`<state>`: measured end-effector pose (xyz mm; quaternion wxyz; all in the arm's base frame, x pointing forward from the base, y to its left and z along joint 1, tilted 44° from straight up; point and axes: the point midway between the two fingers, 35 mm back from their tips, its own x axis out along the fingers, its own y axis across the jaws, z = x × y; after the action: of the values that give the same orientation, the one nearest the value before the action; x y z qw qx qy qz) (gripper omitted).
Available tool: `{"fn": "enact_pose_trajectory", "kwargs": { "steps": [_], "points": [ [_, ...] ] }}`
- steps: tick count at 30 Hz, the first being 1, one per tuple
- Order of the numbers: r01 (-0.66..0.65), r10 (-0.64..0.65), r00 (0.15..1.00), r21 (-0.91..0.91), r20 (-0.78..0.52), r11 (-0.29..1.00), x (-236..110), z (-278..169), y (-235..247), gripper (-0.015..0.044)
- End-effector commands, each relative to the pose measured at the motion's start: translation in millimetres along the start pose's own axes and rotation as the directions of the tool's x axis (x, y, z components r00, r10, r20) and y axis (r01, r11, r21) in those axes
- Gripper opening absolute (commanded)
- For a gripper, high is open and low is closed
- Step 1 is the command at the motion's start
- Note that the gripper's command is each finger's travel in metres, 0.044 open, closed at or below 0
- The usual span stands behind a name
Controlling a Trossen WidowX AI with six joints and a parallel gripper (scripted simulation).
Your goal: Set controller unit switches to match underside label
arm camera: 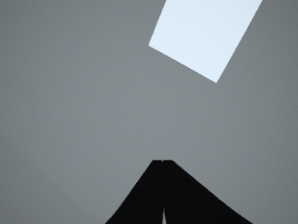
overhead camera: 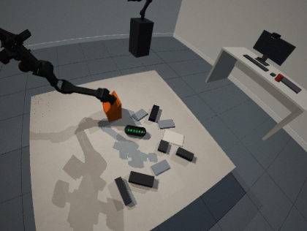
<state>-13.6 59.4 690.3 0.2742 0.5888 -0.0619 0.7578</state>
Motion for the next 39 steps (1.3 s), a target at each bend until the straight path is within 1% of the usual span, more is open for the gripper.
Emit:
{"fn": "enact_pose_trajectory", "kwargs": {
  "steps": [1, 5, 9, 13, 18, 24, 29, 34, 39],
  "points": [
    [0.15, -0.145, 0.982, -0.033, 0.118, 0.988, -9, 34, -68, 0.0],
    [0.285, -0.268, 0.94, -0.057, 0.211, 0.957, -23, 60, -123, 0.0],
    [0.425, -0.387, 0.874, -0.074, 0.294, 0.902, -45, 83, -177, 0.0],
    [0.563, -0.5, 0.785, -0.082, 0.366, 0.822, -74, 102, -228, 0.0],
    [0.726, -0.628, 0.642, -0.084, 0.44, 0.683, -119, 122, -288, 0.0],
    [0.887, -0.751, 0.429, -0.076, 0.501, 0.456, -185, 137, -352, 0.0],
    [0.973, -0.819, 0.224, -0.068, 0.529, 0.223, -250, 142, -396, 0.0],
    [0.997, -0.846, 0.003, -0.066, 0.534, -0.039, -321, 141, -429, 0.0],
    [0.948, -0.826, -0.224, -0.081, 0.517, -0.309, -397, 133, -450, 0.0]
  ]
}}
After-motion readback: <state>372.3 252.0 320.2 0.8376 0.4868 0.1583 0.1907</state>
